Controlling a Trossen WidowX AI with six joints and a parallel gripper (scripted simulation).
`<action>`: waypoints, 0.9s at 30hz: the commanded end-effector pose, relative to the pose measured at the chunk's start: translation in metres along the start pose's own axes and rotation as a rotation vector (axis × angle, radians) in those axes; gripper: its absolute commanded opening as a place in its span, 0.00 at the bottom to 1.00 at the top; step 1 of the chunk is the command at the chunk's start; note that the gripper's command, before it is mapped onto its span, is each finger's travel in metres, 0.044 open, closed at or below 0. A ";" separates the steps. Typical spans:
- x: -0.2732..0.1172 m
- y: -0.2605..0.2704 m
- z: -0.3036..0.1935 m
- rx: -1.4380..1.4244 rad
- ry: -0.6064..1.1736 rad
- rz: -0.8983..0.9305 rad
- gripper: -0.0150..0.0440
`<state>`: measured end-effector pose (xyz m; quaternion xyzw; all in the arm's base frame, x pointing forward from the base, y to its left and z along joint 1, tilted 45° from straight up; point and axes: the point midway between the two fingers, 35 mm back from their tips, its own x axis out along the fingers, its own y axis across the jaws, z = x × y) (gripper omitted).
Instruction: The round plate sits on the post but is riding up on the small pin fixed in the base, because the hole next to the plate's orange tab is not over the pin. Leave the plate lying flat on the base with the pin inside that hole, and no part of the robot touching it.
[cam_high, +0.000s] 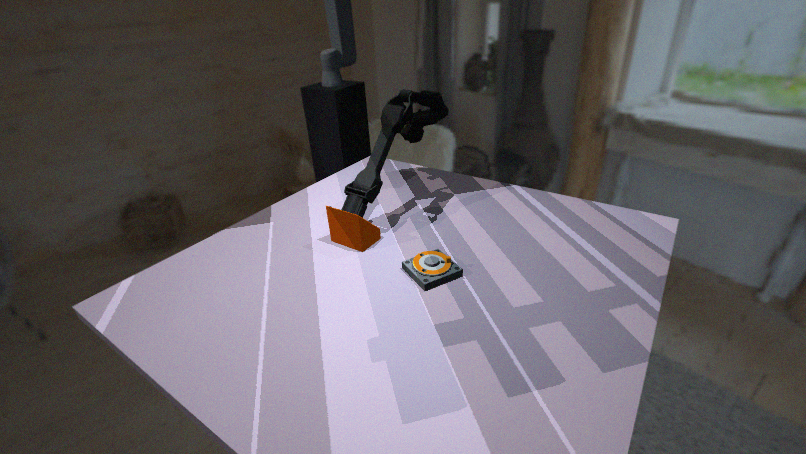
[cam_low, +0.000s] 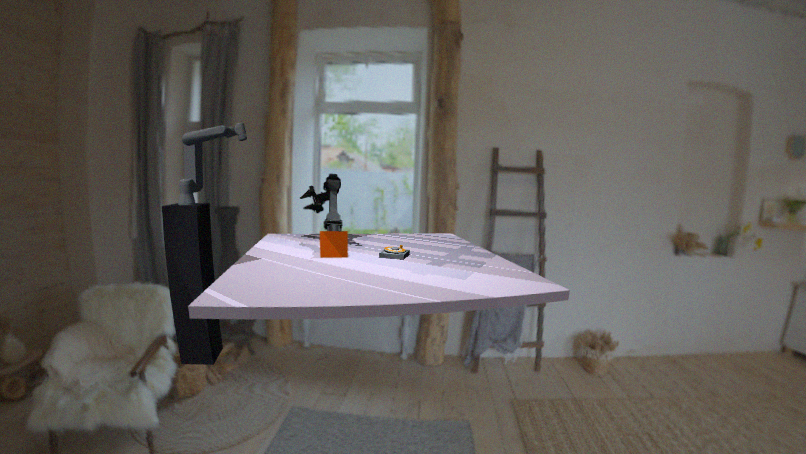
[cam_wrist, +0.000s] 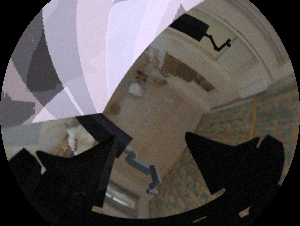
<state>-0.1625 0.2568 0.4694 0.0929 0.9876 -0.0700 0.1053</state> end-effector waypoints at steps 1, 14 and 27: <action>-0.001 0.002 0.001 -0.009 -0.001 0.009 0.89; -0.133 0.134 0.081 -0.502 -0.262 0.519 0.31; -0.287 0.156 0.176 -0.703 -0.626 0.765 0.25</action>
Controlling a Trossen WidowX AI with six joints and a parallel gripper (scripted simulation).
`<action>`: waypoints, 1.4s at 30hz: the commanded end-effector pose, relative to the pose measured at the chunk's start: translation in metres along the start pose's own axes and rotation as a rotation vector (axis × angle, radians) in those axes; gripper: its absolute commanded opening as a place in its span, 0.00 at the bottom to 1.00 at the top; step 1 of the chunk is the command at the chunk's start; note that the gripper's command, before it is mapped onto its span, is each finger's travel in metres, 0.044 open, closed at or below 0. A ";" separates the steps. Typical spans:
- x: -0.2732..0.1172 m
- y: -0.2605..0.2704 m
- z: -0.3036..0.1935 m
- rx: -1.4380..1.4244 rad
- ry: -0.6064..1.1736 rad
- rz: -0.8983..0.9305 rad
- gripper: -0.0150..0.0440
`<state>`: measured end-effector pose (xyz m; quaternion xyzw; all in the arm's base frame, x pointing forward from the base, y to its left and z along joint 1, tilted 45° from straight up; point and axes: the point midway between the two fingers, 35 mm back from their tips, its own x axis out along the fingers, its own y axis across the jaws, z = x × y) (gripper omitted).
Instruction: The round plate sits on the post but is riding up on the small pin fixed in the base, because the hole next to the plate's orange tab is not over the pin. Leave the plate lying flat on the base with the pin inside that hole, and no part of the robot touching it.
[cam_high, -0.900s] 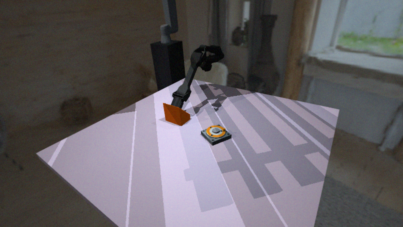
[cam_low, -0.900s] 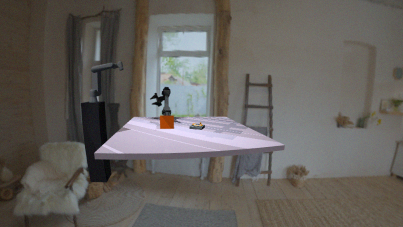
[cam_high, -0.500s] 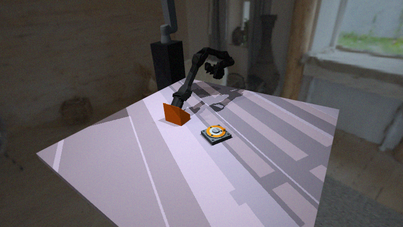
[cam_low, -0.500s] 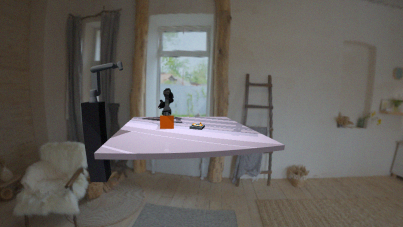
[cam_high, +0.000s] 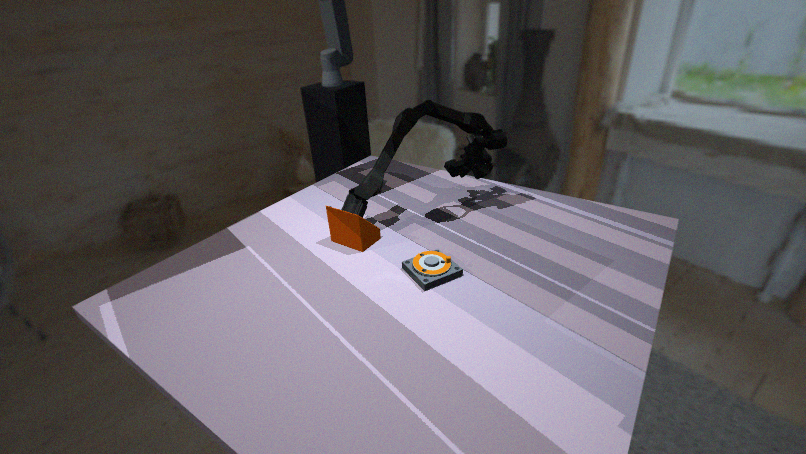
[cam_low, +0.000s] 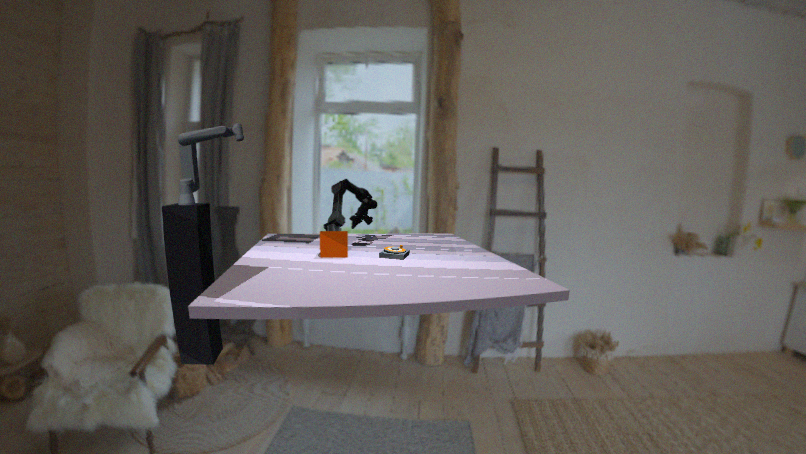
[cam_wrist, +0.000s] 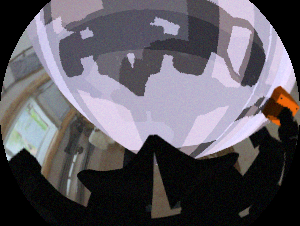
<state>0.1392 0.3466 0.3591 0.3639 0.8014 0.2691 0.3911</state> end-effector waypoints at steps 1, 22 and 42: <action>-0.033 -0.008 0.055 -0.066 -0.131 0.039 0.25; -0.180 -0.185 0.271 -0.200 -0.502 -0.104 0.25; -0.246 -0.380 0.306 -0.355 -0.516 -0.190 0.25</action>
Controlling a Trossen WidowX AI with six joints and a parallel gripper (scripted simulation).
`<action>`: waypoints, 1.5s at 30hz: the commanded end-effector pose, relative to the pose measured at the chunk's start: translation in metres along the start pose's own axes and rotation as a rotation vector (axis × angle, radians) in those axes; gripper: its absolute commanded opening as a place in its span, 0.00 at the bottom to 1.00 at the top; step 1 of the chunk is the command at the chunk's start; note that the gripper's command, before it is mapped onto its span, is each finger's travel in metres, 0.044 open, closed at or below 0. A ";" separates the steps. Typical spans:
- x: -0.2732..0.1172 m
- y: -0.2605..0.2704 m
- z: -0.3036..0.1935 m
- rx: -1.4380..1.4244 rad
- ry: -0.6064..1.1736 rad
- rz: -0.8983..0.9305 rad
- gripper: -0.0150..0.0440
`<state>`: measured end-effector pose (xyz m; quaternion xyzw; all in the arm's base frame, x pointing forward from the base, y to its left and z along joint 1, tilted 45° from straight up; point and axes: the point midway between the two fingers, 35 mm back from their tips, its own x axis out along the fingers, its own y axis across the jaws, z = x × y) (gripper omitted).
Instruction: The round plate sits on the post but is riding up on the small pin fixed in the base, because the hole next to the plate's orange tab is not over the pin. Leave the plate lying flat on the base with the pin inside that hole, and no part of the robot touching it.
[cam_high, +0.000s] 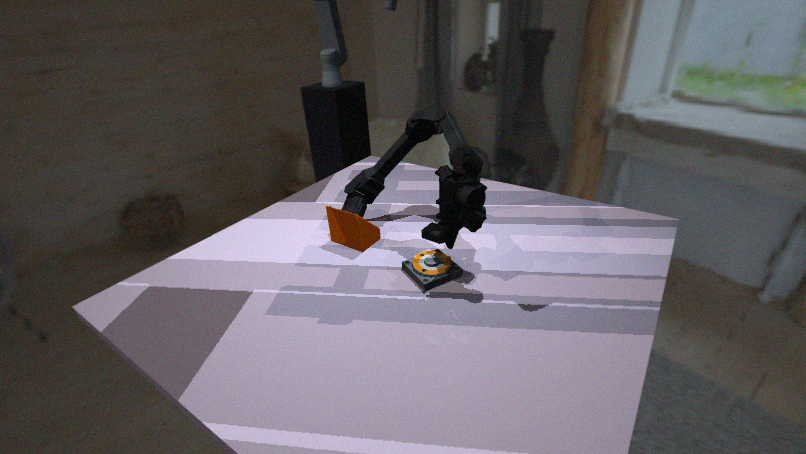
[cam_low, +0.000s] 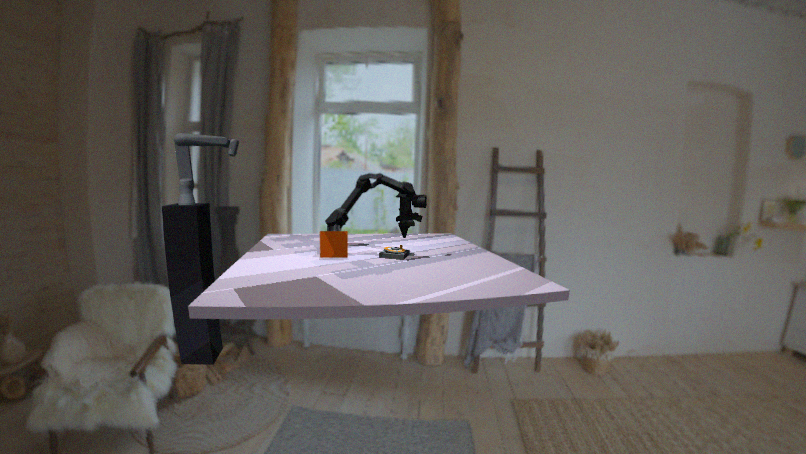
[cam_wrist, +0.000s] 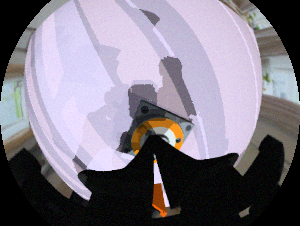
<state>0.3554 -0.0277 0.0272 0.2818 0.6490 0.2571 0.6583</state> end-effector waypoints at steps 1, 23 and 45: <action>0.001 -0.001 0.000 -0.031 0.004 -0.005 0.25; 0.049 0.006 -0.003 -0.031 0.004 -0.003 0.25; 0.050 0.024 -0.018 -0.030 0.004 -0.001 0.25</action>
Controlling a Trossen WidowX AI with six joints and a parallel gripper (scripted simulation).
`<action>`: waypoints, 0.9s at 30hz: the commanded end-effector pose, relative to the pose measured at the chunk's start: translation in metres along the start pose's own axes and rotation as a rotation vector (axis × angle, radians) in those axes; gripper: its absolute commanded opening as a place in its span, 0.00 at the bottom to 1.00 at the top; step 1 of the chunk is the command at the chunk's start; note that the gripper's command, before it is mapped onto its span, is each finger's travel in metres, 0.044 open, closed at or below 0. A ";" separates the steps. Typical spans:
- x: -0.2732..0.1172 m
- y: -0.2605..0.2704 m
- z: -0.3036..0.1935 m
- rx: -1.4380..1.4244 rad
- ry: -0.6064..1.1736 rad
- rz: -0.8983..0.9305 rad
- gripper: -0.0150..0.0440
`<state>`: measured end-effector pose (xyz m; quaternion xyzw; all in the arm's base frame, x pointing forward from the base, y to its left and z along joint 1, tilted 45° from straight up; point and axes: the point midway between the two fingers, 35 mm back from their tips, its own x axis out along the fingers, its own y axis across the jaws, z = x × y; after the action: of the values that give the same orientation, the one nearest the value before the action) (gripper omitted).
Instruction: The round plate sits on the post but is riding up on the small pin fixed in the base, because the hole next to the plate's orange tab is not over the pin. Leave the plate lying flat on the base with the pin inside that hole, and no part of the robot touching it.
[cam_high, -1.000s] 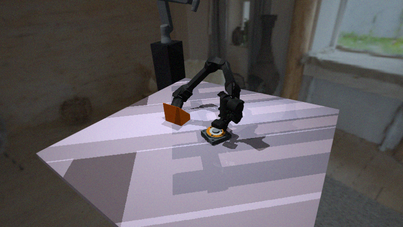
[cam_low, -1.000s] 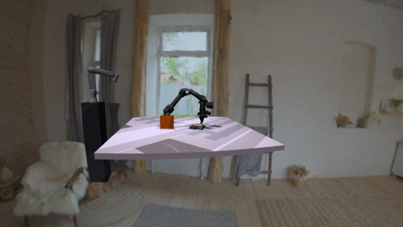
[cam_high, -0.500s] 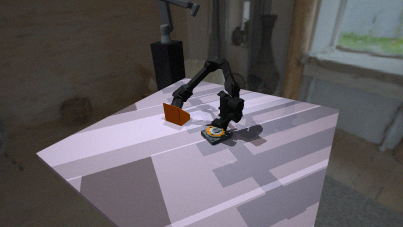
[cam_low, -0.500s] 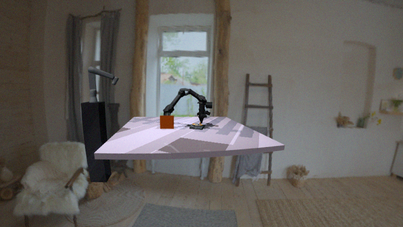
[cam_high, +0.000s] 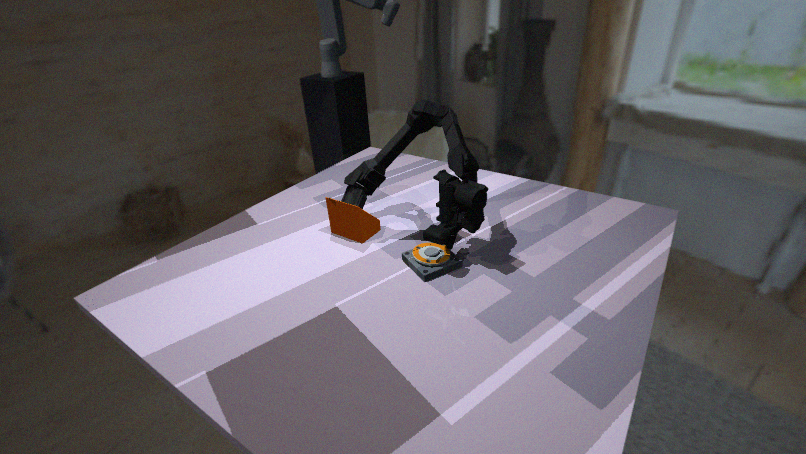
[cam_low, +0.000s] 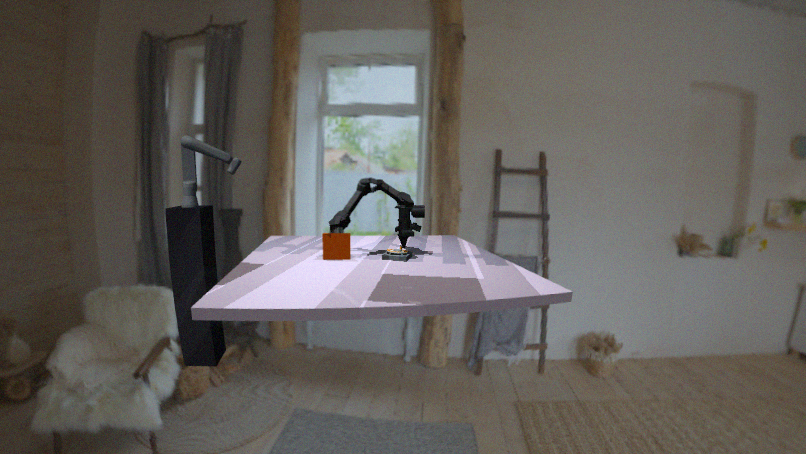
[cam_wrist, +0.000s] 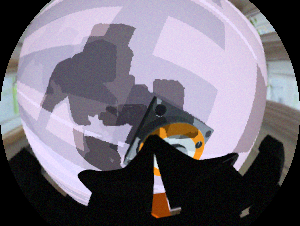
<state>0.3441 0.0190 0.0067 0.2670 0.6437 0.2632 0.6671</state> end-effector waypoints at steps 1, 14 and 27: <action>0.003 0.007 -0.006 0.005 0.012 0.012 0.25; 0.002 0.013 -0.016 0.006 0.012 0.012 0.25; 0.002 0.016 -0.029 0.006 0.013 0.012 0.25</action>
<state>0.3213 0.0313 0.0162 0.2686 0.6439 0.2681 0.6644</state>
